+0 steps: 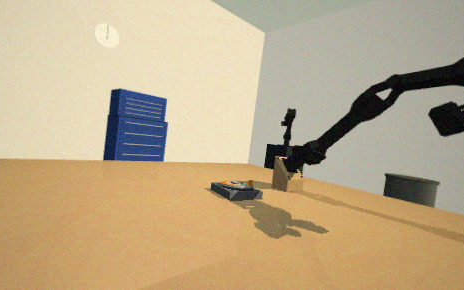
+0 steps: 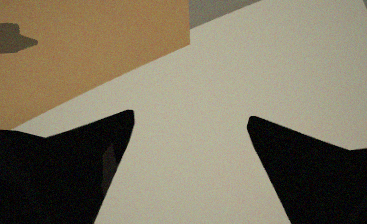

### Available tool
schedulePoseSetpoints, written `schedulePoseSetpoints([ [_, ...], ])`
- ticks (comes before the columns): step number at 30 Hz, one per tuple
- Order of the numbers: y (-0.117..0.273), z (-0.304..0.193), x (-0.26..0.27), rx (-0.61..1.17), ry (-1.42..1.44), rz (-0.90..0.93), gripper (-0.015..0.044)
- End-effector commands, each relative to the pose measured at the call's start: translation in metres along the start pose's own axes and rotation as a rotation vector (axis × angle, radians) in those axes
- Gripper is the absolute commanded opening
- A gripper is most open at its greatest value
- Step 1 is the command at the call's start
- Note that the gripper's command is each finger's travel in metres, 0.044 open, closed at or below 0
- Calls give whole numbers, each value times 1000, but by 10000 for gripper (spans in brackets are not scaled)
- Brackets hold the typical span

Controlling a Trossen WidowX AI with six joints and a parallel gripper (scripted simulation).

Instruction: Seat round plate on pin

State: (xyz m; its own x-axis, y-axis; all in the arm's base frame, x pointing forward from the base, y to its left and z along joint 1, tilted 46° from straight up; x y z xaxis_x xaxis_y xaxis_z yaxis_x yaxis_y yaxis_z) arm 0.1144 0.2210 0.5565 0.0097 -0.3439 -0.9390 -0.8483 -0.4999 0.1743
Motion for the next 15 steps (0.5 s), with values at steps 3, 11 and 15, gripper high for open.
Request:
schedulePoseSetpoints([
  [3, -20, 1, 12, -9, 16, 48, 321],
  [11, -106, -1, 85, -36, -133, 352, 111],
  [15, -142, -15, 134, -29, -268, 530, 6],
])
Point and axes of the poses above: the point midway between the two fingers, 35 mm back from their tips, its own y axis back along the fingers, its own x axis across the jaws, z = x × y, the point moved 8 cm from there along y, back along the fingers, and after that the axes turned 4 degrees about y, right-handed, at the moved point
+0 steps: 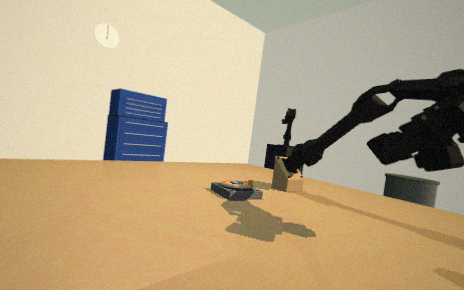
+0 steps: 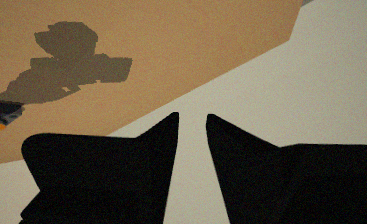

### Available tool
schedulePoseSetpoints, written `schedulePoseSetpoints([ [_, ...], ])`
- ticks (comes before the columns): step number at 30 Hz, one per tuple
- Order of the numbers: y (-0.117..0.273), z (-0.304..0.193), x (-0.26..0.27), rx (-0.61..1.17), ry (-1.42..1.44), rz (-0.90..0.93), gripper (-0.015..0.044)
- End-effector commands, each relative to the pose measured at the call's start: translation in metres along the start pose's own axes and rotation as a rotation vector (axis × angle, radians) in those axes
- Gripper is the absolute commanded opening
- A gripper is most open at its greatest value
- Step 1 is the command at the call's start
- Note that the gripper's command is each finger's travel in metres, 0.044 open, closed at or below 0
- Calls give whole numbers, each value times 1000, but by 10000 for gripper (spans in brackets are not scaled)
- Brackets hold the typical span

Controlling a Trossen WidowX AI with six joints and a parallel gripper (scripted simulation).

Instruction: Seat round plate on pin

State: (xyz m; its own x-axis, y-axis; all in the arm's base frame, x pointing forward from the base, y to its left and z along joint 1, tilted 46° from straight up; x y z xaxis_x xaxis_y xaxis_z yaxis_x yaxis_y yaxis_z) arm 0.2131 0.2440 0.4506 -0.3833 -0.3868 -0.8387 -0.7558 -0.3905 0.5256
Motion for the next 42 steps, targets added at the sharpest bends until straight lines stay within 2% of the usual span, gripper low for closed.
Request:
schedulePoseSetpoints([
  [1, -51, -26, 33, -2, -154, 189, 0],
  [8, -108, -70, 94, 2, -452, 462, 0],
  [11, -120, -85, 115, 7, -561, 543, 0],
  [16, -143, -127, 183, 28, -935, 775, 0],
  [20, -147, -147, 220, 42, -1162, 889, 0],
  [25, -136, -178, 301, 63, -1719, 1104, 0],
  [27, -134, -181, 310, 64, -1785, 1125, 0],
  [31, -118, -189, 351, 57, -2118, 1212, 0],
  [42, -116, -189, 355, 56, -2135, 1216, 0],
])
Point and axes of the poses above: the point midway between the two fingers, 35 mm back from their tips, its own y axis back along the fingers, its own x axis across the jaws, z = x × y, the point moved 8 cm from there along y, back along the fingers, and after that the axes turned 4 degrees about y, right-handed, at the moved point
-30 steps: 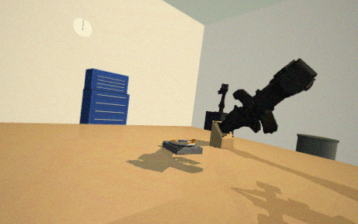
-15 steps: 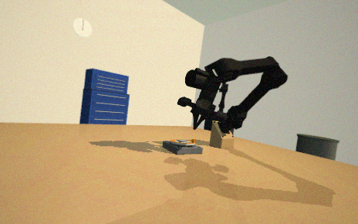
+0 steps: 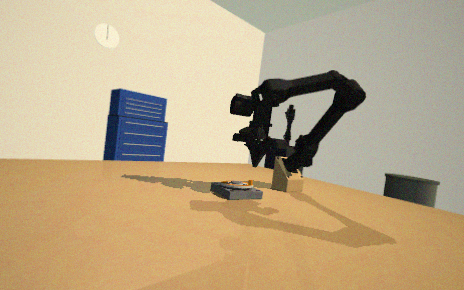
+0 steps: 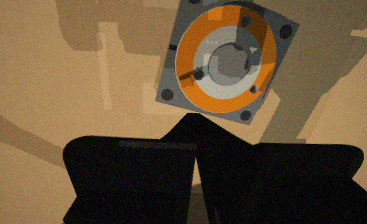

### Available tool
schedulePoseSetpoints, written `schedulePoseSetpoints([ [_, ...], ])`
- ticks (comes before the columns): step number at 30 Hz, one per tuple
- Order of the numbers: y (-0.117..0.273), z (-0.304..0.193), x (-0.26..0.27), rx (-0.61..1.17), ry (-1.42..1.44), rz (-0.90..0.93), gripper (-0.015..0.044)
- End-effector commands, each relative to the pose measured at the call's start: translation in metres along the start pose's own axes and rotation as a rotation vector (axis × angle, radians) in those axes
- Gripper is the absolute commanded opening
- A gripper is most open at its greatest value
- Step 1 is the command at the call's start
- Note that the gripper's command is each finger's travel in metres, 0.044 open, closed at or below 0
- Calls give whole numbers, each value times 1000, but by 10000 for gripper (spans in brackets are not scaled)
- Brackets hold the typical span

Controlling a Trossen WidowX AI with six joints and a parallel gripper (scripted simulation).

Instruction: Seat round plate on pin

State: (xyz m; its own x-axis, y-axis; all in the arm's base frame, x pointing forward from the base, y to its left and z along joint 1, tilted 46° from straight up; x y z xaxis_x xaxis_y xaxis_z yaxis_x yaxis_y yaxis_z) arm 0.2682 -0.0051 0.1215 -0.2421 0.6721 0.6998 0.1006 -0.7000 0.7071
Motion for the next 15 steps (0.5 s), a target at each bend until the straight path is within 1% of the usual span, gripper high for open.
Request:
schedulePoseSetpoints([
  [1, -1, -4, -1, 0, -27, 17, 0],
  [4, -5, -3, -2, -1, -27, 16, 0],
  [12, -43, -4, -1, -1, -26, 17, 0],
  [15, -49, -5, -1, -1, -26, 18, 0],
])
Point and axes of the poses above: the point midway between the two fingers, 35 mm back from their tips, its own y axis back along the fingers, its own x axis across the jaws, z = x × y, the point moved 8 cm from there along y, back along the fingers, and after that the axes turned 4 degrees about y, right-handed, at the moved point
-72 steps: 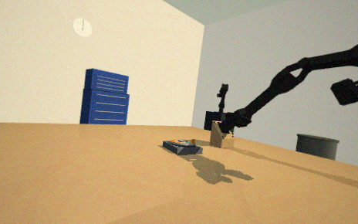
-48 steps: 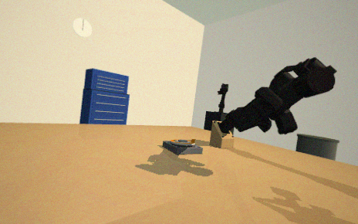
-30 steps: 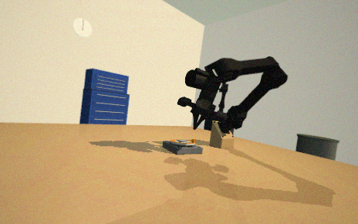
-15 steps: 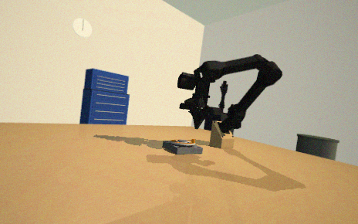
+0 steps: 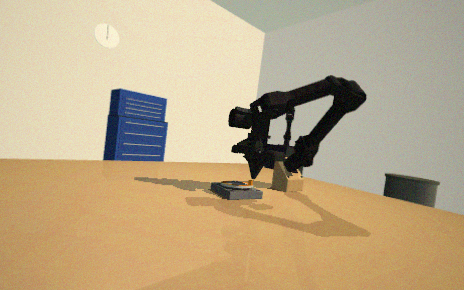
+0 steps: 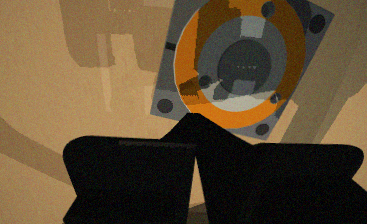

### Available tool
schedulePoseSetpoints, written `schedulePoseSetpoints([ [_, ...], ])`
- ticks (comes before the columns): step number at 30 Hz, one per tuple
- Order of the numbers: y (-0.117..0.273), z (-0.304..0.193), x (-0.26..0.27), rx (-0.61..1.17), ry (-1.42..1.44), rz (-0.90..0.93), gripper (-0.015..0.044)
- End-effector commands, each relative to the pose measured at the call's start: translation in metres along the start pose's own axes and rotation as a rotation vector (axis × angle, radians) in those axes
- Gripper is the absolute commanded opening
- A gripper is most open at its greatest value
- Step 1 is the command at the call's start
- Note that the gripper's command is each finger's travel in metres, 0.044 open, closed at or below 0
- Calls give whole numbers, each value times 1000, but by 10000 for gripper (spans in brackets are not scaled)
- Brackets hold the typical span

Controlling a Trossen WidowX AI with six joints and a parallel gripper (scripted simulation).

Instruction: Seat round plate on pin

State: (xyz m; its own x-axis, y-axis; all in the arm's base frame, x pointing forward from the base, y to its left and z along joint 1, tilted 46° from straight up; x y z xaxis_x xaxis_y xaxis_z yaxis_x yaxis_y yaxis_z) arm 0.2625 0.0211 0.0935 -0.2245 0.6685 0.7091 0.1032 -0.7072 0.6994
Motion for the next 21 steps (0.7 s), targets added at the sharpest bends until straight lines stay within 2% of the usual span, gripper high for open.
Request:
schedulePoseSetpoints([
  [1, -11, -3, -1, -1, -9, 8, 0],
  [21, -11, 13, 8, -2, -9, 8, 0],
])
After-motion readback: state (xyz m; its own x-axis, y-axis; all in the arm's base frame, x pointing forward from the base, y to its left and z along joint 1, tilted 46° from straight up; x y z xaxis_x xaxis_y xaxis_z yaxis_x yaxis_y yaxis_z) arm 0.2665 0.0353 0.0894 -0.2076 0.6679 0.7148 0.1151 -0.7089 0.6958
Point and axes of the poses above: the point midway between the two fingers, 35 mm back from their tips, its own y axis back along the fingers, its own x axis across the jaws, z = x × y, the point moved 8 cm from there along y, back along the fingers, and after that the axes turned 4 degrees about y, right-handed, at the moved point
